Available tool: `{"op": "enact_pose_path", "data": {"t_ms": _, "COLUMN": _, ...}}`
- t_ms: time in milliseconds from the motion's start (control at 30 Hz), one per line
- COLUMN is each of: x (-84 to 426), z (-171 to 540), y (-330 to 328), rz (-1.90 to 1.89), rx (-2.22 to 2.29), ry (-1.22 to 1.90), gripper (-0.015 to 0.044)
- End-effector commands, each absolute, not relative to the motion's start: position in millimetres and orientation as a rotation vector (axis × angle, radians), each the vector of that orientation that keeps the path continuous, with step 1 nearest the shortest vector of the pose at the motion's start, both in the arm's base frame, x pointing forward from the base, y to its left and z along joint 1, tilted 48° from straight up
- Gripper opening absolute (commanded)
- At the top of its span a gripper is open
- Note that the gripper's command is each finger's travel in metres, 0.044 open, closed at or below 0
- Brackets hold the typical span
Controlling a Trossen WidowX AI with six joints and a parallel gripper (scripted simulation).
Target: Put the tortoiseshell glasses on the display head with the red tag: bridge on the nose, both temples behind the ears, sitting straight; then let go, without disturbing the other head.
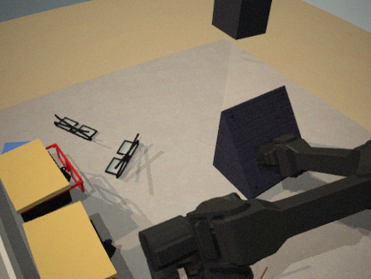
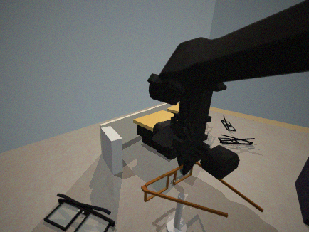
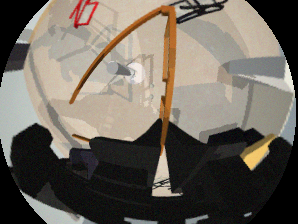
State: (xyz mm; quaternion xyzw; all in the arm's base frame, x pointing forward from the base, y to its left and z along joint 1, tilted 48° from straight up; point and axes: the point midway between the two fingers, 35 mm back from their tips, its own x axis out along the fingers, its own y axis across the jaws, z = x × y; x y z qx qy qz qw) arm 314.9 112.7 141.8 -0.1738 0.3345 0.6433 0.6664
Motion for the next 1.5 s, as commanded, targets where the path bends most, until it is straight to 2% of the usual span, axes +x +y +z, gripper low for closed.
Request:
{"op": "enact_pose_path", "data": {"t_ms": 0, "x": 313.2, "z": 137.3, "y": 118.3, "rz": 1.447, "rx": -0.385, "ry": 0.752, "gripper": 0.0}}
{"op": "enact_pose_path", "data": {"t_ms": 1467, "x": 325.4, "z": 110.9, "y": 95.6, "rz": 1.447, "rx": -0.386, "ry": 0.753, "gripper": 0.0}}
